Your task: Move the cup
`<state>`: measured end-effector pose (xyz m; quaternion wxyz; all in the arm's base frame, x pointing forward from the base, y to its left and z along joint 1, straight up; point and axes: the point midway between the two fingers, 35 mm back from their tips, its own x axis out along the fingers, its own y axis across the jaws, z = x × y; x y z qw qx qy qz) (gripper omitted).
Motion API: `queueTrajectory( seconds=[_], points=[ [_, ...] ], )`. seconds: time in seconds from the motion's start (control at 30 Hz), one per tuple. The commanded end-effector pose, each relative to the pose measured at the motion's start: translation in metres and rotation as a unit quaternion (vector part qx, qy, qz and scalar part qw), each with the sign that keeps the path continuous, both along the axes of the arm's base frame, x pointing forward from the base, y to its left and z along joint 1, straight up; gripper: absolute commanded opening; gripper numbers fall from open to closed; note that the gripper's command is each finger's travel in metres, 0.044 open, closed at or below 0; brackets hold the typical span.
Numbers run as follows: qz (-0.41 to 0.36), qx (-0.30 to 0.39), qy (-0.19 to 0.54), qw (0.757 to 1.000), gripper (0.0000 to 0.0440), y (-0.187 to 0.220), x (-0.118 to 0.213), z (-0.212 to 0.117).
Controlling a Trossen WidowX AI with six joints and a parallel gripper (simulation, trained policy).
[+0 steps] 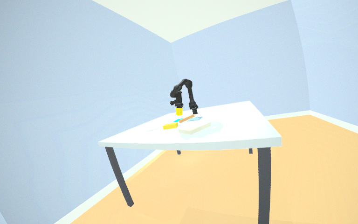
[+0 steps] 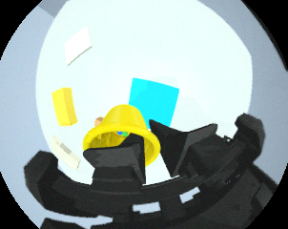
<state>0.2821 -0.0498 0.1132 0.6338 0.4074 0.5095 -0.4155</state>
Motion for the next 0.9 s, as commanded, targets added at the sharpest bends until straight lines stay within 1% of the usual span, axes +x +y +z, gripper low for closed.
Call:
queueTrajectory(
  seconds=[0.0, 0.2, 0.57, 0.6, 0.73, 0.77, 0.87],
  points=[
    [-0.007, -0.004, -0.005, 1.0, 0.0001, -0.006, -0.004, -0.004],
    [-0.02, -0.004, -0.004, 1.0, 0.0017, -0.012, -0.012, -0.017],
    [-0.041, -0.006, -0.002, 0.999, 0.0069, -0.021, -0.028, -0.038],
    [-0.042, -0.007, -0.004, 0.999, 0.008, -0.022, -0.029, -0.039],
    [-0.05, -0.005, -0.028, 0.998, 0.0175, -0.025, -0.025, -0.035],
    [-0.051, -0.004, -0.033, 0.998, 0.0183, -0.025, -0.025, -0.034],
    [-0.053, -0.001, -0.045, 0.998, 0.0186, -0.025, -0.025, -0.031]
  ],
)
